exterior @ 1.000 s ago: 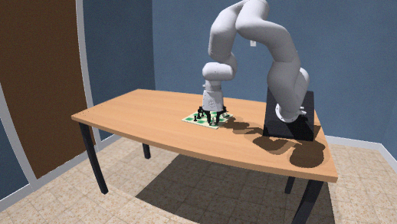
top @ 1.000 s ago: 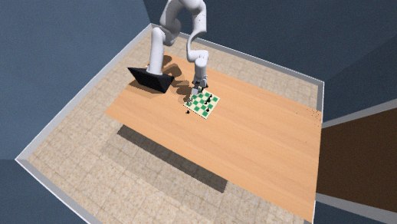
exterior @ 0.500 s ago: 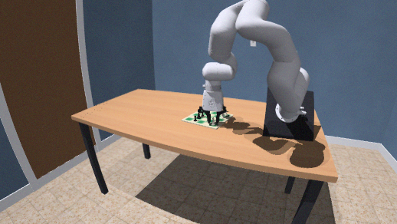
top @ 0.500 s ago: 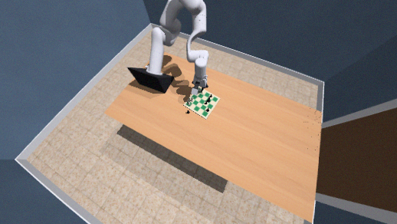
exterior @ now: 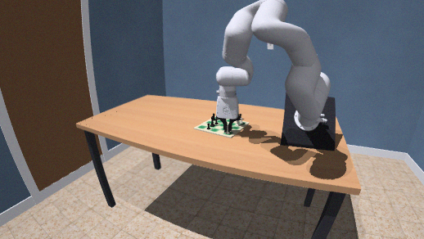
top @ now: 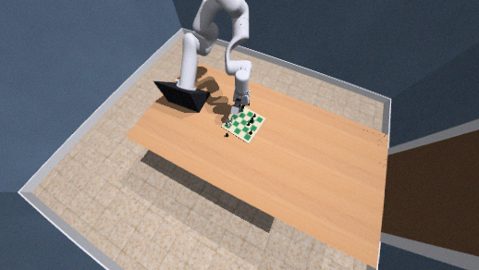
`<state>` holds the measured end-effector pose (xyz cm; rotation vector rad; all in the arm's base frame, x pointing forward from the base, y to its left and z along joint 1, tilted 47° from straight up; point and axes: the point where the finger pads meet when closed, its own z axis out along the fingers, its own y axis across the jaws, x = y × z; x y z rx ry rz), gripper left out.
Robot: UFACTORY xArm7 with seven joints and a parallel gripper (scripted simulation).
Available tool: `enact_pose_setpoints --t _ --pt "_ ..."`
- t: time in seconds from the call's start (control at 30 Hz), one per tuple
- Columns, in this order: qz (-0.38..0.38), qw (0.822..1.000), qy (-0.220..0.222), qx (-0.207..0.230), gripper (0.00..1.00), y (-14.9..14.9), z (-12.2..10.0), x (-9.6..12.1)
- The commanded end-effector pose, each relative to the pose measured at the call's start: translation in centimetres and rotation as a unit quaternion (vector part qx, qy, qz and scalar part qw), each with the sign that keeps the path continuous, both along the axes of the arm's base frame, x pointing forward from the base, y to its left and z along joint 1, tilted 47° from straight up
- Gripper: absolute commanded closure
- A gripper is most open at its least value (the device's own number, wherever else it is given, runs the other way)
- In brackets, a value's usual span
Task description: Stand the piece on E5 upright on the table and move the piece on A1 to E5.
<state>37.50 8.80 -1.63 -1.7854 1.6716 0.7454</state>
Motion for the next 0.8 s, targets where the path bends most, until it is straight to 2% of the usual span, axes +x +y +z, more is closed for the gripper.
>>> enact_pose_setpoints --t 0.0,0.77 --pt "-0.002 1.0 -0.001 -0.001 1.0 -0.18 0.04 0.13" --pt "-0.002 1.0 -0.001 -0.001 1.0 -0.65 0.47 0.13"
